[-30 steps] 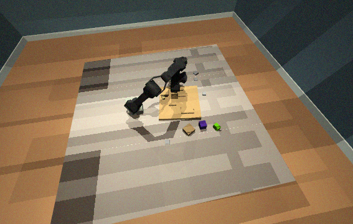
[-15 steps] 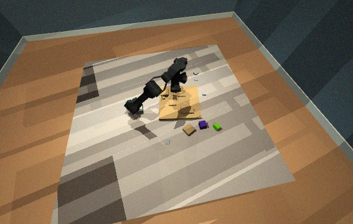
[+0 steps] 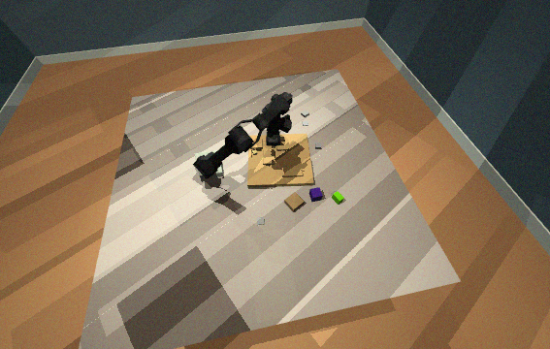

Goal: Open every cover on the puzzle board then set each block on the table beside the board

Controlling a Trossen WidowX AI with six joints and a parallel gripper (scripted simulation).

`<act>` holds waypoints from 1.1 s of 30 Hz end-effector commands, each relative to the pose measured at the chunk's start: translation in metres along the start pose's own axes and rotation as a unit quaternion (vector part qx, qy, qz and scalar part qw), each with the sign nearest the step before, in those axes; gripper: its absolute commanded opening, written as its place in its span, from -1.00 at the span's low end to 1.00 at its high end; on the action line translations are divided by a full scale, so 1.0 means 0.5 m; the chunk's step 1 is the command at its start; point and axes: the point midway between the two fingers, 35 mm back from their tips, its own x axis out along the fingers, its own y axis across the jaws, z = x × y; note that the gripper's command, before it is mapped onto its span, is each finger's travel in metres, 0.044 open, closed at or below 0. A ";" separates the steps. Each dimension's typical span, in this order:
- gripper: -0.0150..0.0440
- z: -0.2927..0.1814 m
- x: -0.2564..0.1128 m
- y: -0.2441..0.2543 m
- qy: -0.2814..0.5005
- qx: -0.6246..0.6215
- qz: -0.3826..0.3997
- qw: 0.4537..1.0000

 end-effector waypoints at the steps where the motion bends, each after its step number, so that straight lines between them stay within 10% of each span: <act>1: -0.49 0.000 0.010 -0.002 0.000 -0.003 -0.003 1.000; 33: -0.49 -0.001 0.073 -0.004 0.000 -0.002 -0.004 1.000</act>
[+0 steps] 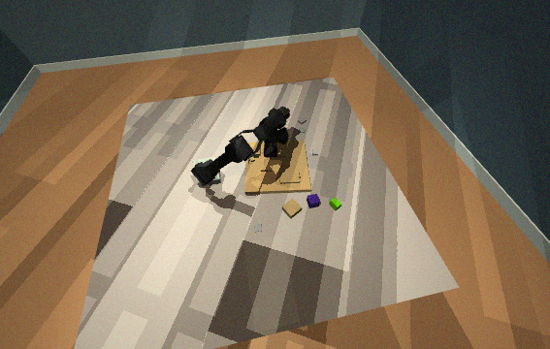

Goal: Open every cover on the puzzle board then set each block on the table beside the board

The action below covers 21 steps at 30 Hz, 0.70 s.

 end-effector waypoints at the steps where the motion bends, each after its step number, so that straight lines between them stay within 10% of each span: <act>1: -0.49 -0.001 0.009 -0.002 0.000 -0.003 -0.003 1.000; 21: -0.49 0.029 0.011 0.001 0.000 -0.002 -0.002 1.000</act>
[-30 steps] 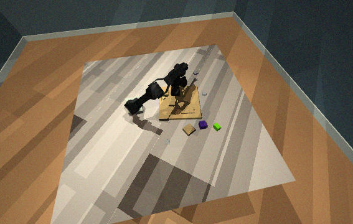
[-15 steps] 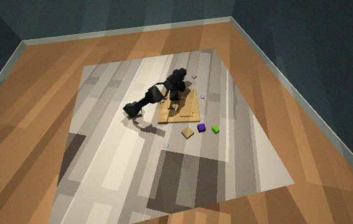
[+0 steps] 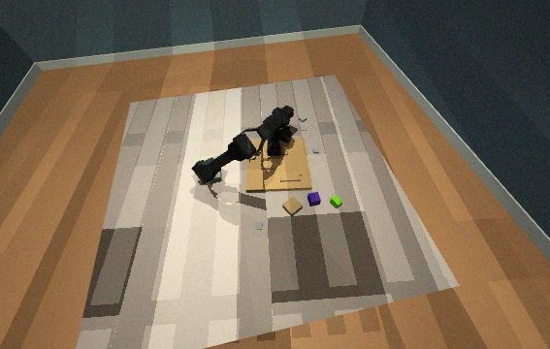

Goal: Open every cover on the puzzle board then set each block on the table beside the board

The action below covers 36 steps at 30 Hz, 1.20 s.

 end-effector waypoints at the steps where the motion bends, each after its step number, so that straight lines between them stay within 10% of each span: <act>1: -0.49 0.010 0.001 0.001 -0.002 -0.002 -0.002 1.000; 36: -0.49 0.080 0.000 0.003 -0.002 -0.001 -0.001 1.000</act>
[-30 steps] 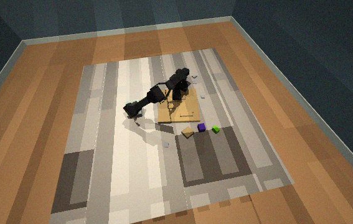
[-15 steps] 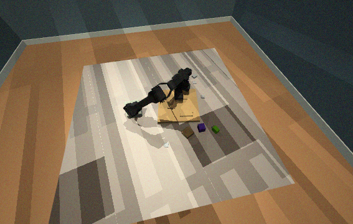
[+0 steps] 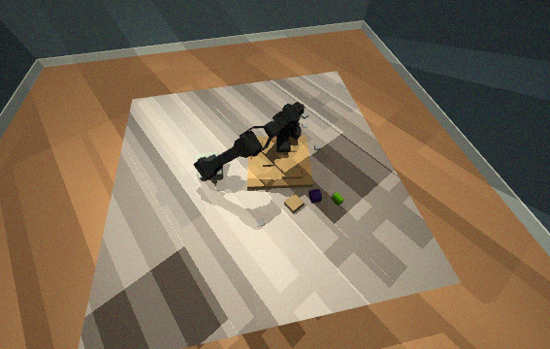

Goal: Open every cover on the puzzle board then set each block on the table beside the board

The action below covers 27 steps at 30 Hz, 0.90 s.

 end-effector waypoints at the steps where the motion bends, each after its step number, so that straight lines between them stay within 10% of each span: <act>1: -0.49 0.010 0.001 0.001 -0.002 -0.001 -0.001 1.000; 27: -0.49 0.062 0.003 -0.003 -0.002 -0.001 -0.002 1.000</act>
